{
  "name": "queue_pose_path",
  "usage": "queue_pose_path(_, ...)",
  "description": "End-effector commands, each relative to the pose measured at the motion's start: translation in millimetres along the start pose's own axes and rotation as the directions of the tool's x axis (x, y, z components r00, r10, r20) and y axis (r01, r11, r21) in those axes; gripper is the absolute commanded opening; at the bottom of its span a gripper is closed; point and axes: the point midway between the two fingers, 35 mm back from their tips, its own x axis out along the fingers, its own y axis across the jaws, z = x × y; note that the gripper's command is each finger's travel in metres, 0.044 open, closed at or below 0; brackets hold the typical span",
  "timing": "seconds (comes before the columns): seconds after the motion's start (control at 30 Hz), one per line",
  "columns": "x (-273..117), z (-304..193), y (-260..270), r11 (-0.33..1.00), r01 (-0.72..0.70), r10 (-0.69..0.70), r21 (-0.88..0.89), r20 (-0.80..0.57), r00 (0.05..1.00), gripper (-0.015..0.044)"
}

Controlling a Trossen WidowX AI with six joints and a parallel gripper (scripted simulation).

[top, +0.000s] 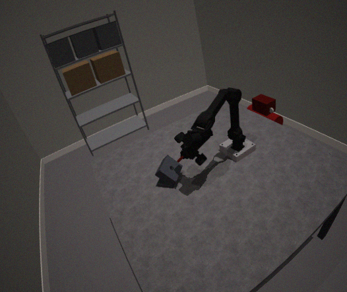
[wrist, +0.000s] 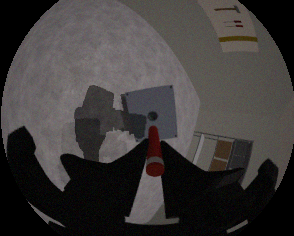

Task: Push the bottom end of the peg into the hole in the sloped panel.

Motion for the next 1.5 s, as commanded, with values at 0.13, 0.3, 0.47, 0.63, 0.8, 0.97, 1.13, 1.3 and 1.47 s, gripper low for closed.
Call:
queue_pose_path(0.13, 17, 1, 2, 0.999, 0.014, -0.014, -0.028, -0.001, 1.000, 0.0000)
queue_pose_path(0.3, 25, 2, 3, 0.999, 0.022, -0.022, -0.038, 0.006, 1.000, 0.0000)
queue_pose_path(0.47, 33, 3, 3, 0.998, 0.030, -0.029, -0.047, 0.013, 0.999, 0.0000)
queue_pose_path(0.63, 37, 3, 3, 0.998, 0.035, -0.034, -0.053, 0.018, 0.999, 0.0000)
queue_pose_path(0.8, 38, 3, 4, 0.999, 0.036, -0.035, -0.037, 0.017, 0.999, 0.0000)
queue_pose_path(0.97, 39, 3, 4, 0.999, 0.036, -0.035, -0.033, 0.017, 0.999, 0.0000)
queue_pose_path(1.13, 44, 4, 3, 0.999, 0.036, -0.036, -0.035, 0.018, 0.999, 0.0000)
queue_pose_path(1.3, 49, 4, 2, 0.999, 0.037, -0.036, -0.037, 0.018, 0.999, 0.0000)
queue_pose_path(1.47, 54, 4, 1, 0.999, 0.037, -0.036, -0.037, 0.019, 0.999, 0.0000)
